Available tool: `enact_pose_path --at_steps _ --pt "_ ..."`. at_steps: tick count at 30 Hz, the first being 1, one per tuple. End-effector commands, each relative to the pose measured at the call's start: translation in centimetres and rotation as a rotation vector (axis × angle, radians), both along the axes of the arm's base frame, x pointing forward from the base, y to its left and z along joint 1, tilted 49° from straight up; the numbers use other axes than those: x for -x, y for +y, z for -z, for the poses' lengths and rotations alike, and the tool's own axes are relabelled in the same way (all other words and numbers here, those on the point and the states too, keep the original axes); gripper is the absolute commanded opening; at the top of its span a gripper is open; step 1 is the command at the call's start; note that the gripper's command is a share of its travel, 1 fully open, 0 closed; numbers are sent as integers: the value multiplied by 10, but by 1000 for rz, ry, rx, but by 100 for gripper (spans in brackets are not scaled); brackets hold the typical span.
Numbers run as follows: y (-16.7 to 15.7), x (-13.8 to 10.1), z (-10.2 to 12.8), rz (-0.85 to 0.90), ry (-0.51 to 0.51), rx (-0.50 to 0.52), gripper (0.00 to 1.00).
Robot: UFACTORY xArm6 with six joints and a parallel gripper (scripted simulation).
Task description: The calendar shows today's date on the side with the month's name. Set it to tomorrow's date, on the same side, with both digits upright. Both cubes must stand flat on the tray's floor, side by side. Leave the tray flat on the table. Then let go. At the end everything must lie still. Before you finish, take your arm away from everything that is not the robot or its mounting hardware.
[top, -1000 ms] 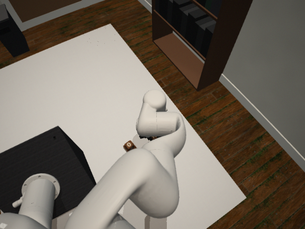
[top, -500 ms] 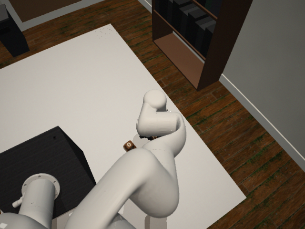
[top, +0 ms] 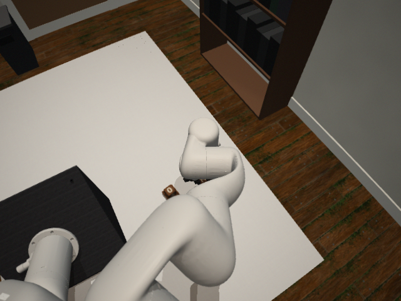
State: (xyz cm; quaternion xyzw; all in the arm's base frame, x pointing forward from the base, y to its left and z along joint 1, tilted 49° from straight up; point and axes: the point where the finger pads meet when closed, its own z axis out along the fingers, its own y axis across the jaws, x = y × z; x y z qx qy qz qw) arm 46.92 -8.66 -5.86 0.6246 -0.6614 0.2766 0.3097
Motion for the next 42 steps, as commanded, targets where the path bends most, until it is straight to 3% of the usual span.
enact_pose_path --at_steps 1,16,28,42 --pt "1 -1 -1 -2 -3 -1 47" --pt "2 -1 -2 -2 -3 -1 47" --pt "31 -4 -27 -2 -3 -1 47" --pt "39 -4 -33 -2 2 28 47"
